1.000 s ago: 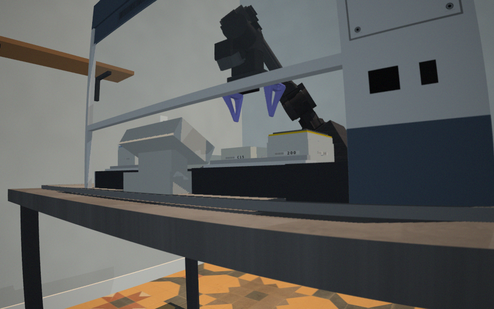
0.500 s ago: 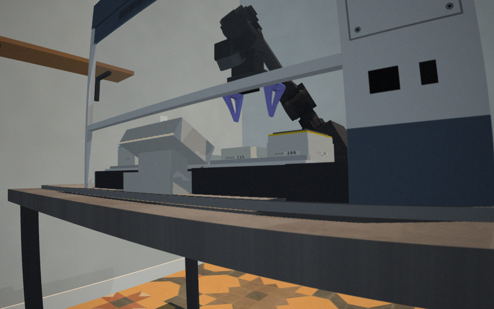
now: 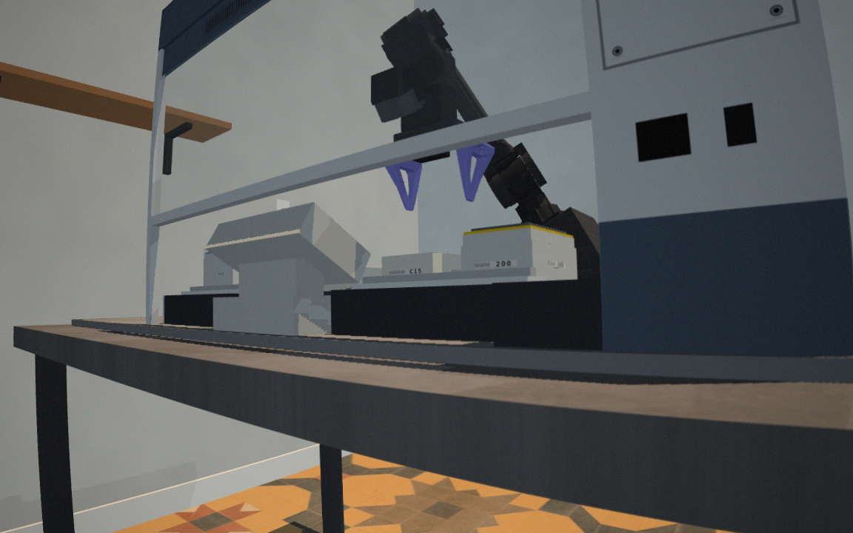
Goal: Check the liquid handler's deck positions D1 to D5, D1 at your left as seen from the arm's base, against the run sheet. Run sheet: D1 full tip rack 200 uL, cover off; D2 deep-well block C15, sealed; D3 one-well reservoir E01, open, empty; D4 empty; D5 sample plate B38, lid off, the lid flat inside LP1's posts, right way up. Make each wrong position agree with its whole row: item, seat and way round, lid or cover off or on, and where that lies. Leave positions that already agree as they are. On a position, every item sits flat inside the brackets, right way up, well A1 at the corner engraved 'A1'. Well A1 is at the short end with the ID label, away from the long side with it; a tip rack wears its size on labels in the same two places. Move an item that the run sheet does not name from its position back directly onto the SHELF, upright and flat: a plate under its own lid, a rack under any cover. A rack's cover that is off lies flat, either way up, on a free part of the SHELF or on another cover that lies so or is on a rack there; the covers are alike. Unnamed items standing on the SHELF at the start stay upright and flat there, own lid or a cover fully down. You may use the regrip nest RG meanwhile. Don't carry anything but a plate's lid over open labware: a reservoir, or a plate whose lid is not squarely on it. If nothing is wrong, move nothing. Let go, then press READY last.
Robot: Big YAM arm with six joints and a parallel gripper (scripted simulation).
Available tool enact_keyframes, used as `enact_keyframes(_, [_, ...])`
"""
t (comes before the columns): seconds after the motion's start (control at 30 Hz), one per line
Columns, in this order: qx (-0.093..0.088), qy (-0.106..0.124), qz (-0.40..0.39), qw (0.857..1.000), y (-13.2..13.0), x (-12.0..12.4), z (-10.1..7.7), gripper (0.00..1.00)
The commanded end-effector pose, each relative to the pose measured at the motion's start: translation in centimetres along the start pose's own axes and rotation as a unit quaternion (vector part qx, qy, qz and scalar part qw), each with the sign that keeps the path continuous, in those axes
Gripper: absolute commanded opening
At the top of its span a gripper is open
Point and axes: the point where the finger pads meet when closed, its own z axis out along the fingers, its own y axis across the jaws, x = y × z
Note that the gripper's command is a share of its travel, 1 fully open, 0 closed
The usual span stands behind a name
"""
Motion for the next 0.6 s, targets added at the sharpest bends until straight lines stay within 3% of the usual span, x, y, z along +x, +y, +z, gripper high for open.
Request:
enact_keyframes(0.0, [-0.009, -0.027, 0.012, 1.0, 1.9, -2.4, -1.7, 1.0])
enact_keyframes(0.43, [-0.009, -0.02, 0.009, 1.0, 8.6, -2.0, -1.7, 1.0])
enact_keyframes(0.57, [-0.009, -0.02, 0.008, 1.0, 9.7, -2.0, -1.7, 1.0])
